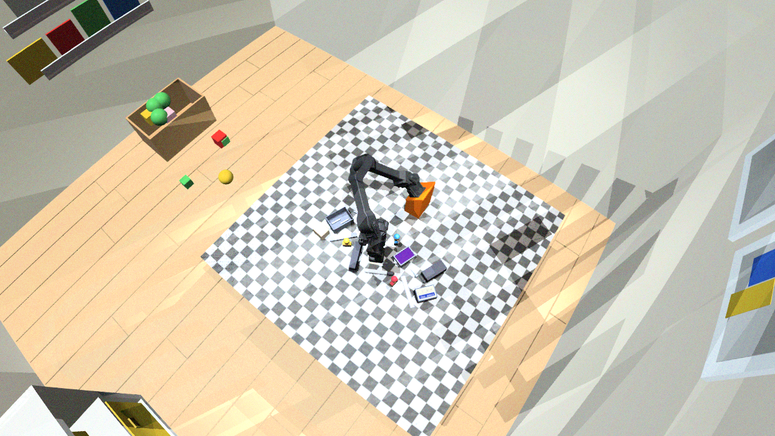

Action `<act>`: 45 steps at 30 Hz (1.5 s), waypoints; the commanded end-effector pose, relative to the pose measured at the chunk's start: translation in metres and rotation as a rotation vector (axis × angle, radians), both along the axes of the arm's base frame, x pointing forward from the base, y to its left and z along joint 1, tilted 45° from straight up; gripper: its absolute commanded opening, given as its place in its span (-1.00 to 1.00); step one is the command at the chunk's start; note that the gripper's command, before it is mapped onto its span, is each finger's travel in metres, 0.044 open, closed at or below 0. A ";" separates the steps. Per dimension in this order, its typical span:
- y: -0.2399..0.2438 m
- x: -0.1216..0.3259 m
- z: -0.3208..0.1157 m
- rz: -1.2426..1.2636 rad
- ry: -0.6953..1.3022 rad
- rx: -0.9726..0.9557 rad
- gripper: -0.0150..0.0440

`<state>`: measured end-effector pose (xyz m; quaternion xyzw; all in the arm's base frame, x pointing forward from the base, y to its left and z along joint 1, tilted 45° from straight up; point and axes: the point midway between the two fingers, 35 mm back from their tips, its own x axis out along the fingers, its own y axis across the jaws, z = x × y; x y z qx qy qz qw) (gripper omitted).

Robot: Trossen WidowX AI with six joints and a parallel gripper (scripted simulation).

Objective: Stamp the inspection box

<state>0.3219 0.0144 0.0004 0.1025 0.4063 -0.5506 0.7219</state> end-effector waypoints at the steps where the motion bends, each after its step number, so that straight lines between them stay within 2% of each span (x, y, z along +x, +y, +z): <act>1: -0.004 0.000 -0.002 0.000 0.002 -0.004 -0.49; 45: -0.024 0.003 -0.023 0.003 0.000 -0.007 -0.49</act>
